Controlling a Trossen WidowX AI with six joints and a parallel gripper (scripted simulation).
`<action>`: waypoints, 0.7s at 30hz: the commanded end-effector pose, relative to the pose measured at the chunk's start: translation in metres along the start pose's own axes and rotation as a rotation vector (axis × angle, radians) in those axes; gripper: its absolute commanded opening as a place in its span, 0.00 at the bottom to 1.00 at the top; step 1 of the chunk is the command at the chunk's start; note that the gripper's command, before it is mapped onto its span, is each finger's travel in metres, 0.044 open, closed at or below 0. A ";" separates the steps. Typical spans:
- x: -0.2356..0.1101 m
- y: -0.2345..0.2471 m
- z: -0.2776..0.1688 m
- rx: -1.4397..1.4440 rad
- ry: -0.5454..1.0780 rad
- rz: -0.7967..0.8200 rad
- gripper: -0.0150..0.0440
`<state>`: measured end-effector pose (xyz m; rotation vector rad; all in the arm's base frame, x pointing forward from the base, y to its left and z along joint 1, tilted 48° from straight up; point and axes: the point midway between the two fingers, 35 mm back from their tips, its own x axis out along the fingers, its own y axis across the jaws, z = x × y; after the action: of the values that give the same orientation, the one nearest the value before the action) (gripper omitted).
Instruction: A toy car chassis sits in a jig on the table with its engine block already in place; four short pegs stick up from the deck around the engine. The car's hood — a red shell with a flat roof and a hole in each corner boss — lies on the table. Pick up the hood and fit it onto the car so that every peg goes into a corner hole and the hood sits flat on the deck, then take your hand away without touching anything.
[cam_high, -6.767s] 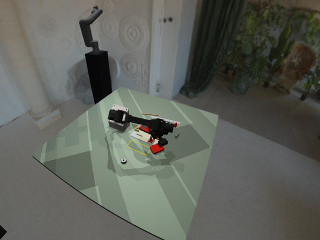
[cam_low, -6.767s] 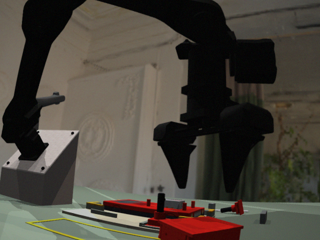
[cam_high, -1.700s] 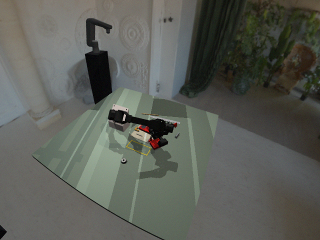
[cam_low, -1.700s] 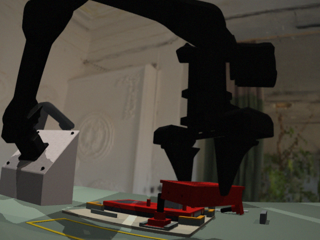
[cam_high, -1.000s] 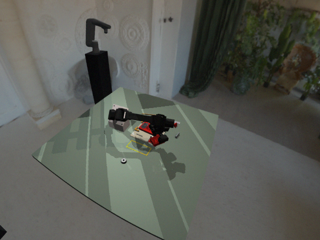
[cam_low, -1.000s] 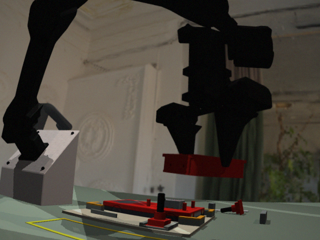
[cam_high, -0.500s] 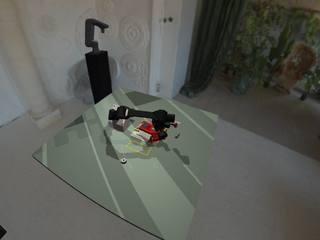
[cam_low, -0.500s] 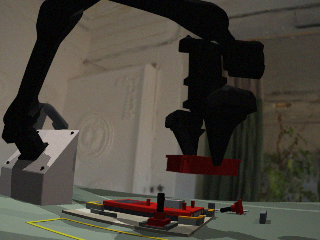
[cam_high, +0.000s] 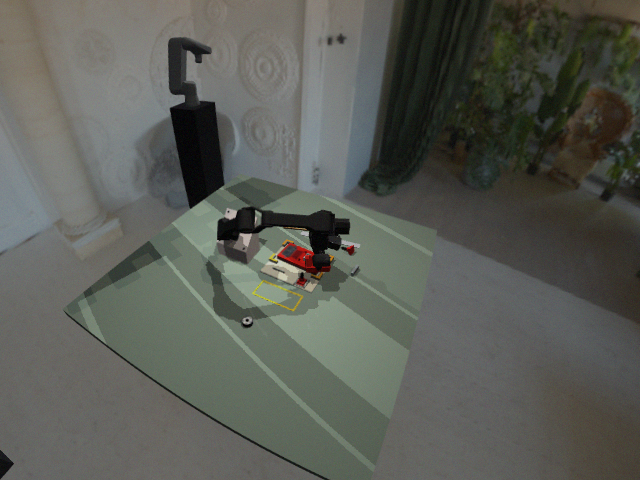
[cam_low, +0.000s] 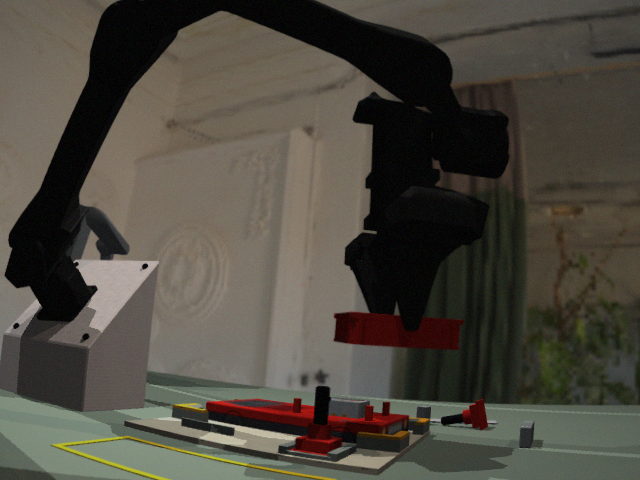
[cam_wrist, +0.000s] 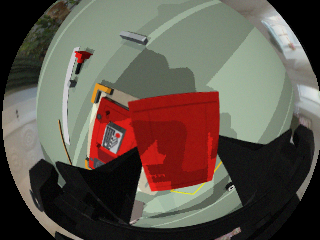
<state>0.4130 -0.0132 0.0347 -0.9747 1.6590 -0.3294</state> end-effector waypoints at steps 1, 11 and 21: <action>0.001 0.016 0.000 0.072 0.005 0.001 0.25; 0.000 0.045 0.000 0.219 0.011 -0.007 0.25; 0.000 0.072 -0.004 0.362 0.014 -0.021 0.25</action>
<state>0.3858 0.0250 -0.0033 -0.7582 1.5530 -0.5820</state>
